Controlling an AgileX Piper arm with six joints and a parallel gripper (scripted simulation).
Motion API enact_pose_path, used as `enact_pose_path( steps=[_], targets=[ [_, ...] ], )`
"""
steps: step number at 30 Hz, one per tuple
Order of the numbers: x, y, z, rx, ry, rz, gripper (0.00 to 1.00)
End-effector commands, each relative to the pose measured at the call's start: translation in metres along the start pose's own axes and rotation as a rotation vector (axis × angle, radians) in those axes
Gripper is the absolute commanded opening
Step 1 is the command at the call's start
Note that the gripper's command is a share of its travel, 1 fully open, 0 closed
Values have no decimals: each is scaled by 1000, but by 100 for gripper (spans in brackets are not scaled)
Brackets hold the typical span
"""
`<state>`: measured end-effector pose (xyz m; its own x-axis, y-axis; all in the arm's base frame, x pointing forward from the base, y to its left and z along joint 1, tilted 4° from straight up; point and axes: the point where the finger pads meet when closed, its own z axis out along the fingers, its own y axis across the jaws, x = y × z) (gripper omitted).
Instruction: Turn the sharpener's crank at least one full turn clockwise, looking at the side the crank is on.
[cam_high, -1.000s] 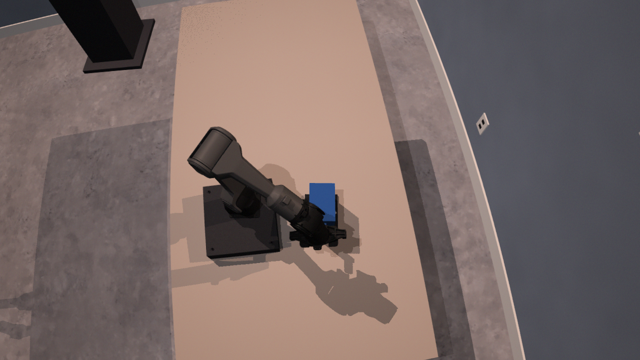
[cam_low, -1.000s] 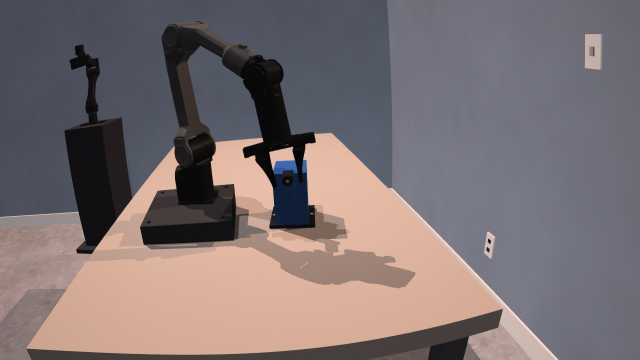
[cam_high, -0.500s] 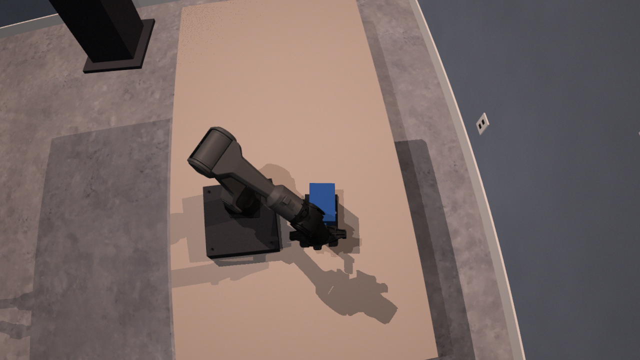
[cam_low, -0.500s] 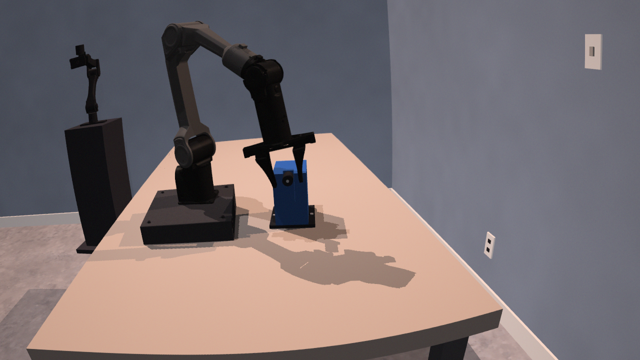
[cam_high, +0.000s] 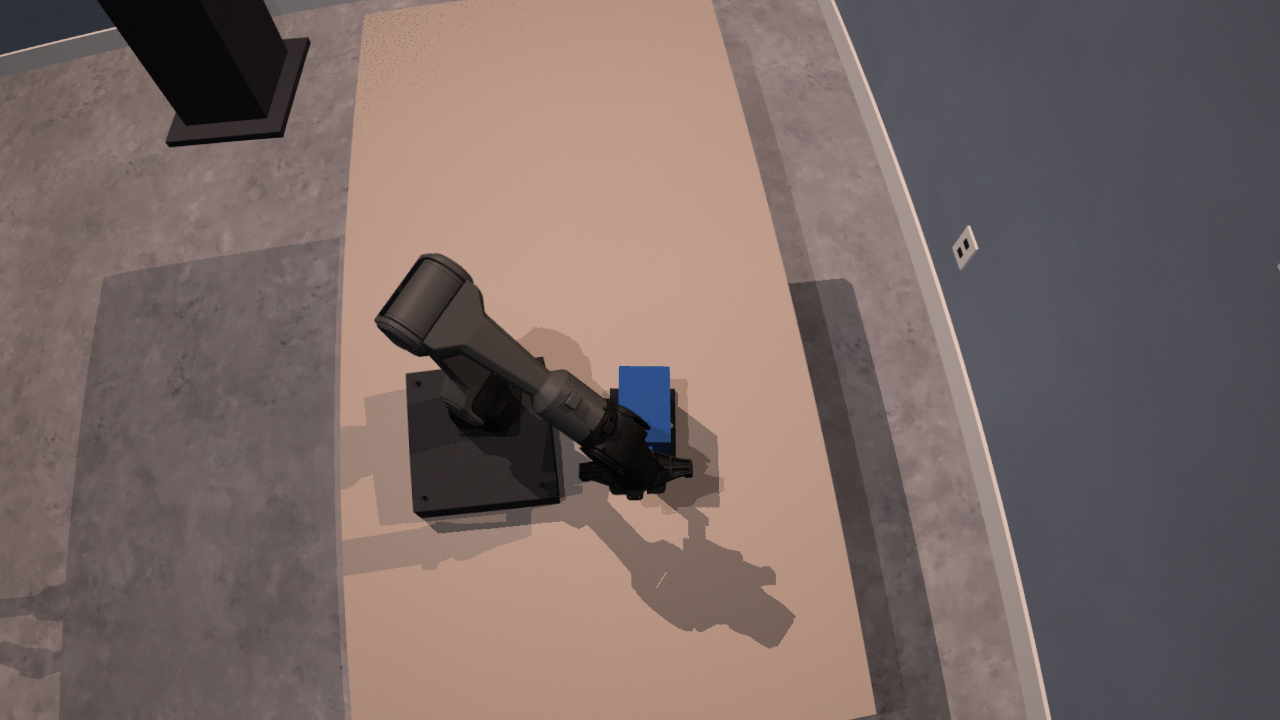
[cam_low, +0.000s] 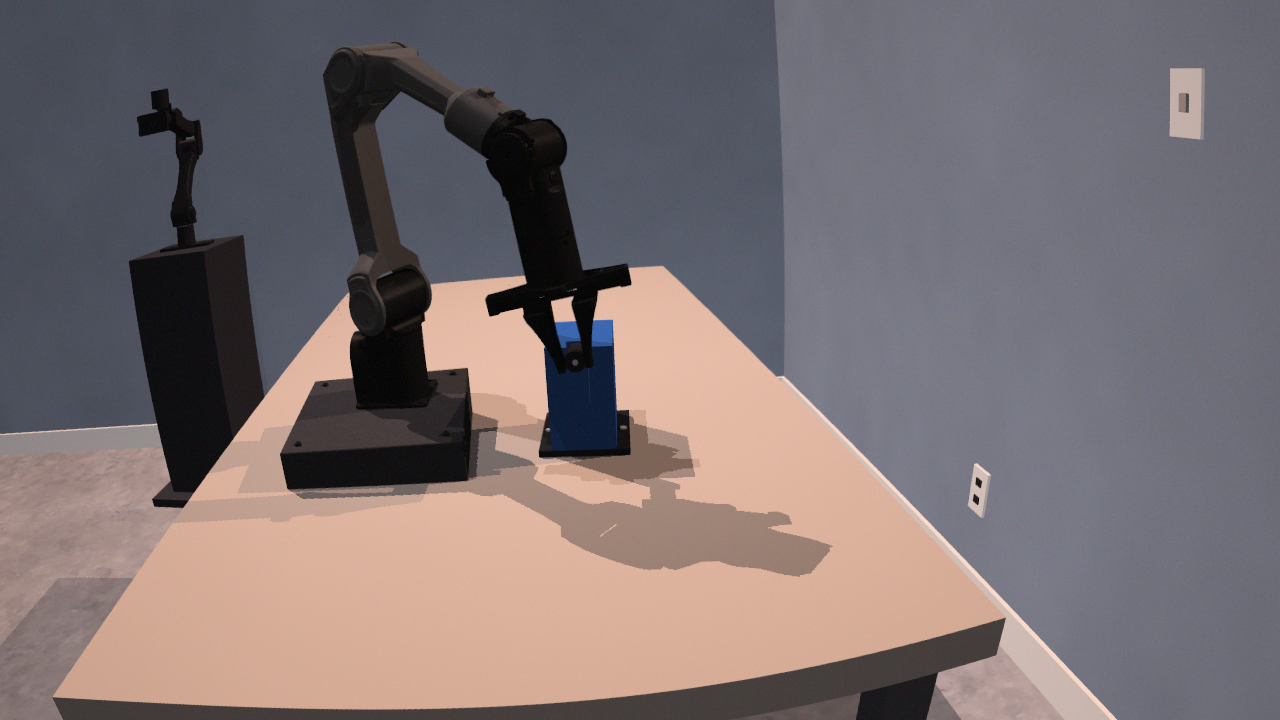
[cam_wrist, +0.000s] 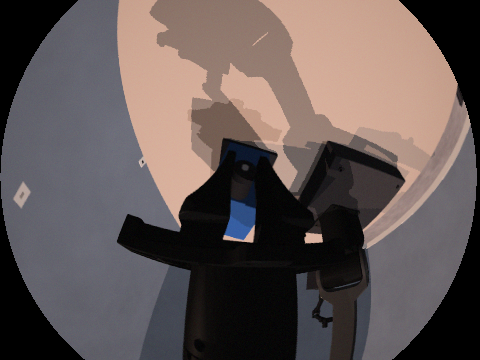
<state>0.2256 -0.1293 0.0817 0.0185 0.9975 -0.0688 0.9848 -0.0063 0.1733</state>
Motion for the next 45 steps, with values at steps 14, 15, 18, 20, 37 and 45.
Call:
enact_pose_path(
  steps=[14, 15, 18, 20, 37, 45],
  targets=[
    [0, 0, 0, -1, 1, -1, 20],
    [0, 0, 0, -1, 1, -1, 20],
    [0, 0, 0, -1, 1, -1, 20],
    [0, 2, 0, -1, 1, -1, 20],
    [0, 12, 3, -2, 0, -1, 20],
    [0, 18, 7, -2, 0, -1, 20]
  ],
)
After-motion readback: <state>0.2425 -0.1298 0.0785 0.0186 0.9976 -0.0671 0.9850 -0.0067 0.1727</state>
